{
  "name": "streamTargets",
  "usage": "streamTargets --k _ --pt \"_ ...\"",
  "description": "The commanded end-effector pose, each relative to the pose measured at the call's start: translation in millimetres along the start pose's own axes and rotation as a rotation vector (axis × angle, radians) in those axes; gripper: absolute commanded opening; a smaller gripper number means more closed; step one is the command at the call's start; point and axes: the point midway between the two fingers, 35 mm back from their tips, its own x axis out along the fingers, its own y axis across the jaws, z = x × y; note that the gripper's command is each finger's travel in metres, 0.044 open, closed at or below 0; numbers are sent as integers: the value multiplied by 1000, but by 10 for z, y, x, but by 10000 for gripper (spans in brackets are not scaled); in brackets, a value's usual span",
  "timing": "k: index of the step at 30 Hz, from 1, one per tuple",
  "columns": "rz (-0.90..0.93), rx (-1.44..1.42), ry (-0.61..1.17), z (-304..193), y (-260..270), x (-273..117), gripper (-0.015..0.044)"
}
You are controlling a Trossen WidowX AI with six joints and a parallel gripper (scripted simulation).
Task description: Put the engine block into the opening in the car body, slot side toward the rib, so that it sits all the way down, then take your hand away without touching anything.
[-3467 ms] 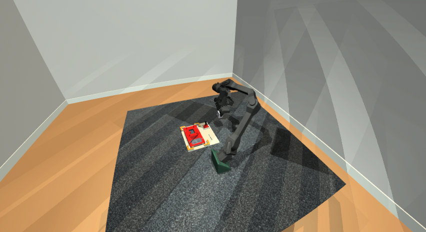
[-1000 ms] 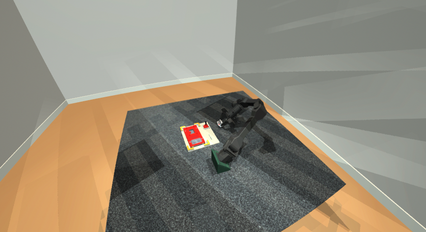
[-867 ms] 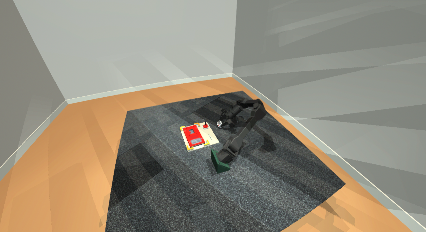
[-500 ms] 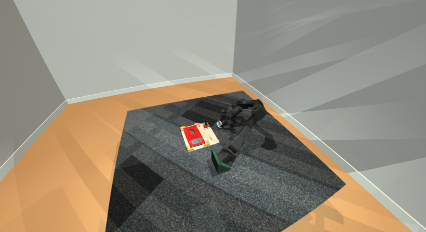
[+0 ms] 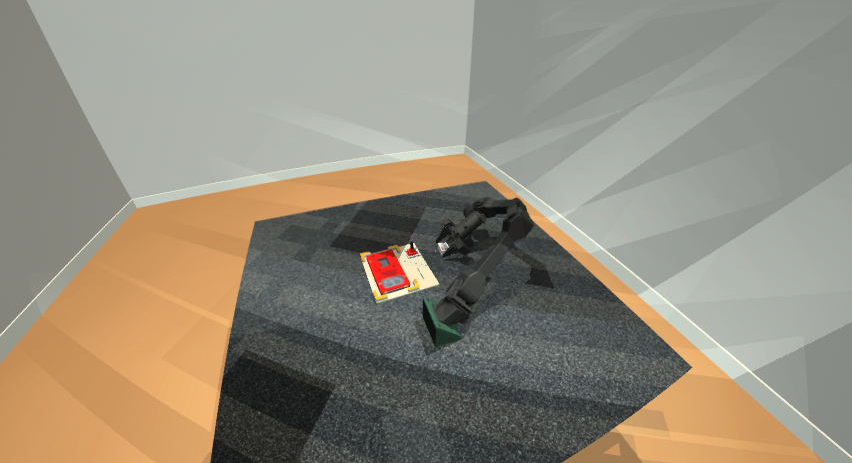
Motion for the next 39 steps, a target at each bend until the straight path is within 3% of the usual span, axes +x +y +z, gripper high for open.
streamTargets --k 1,13,33,39 --pt "0 0 -2 3 -1 -1 440" --pt "-6 0 -9 -45 6 -442 440" --pt "-3 -2 -8 -49 10 -416 440" --pt "-17 143 -88 -78 -3 -370 440"
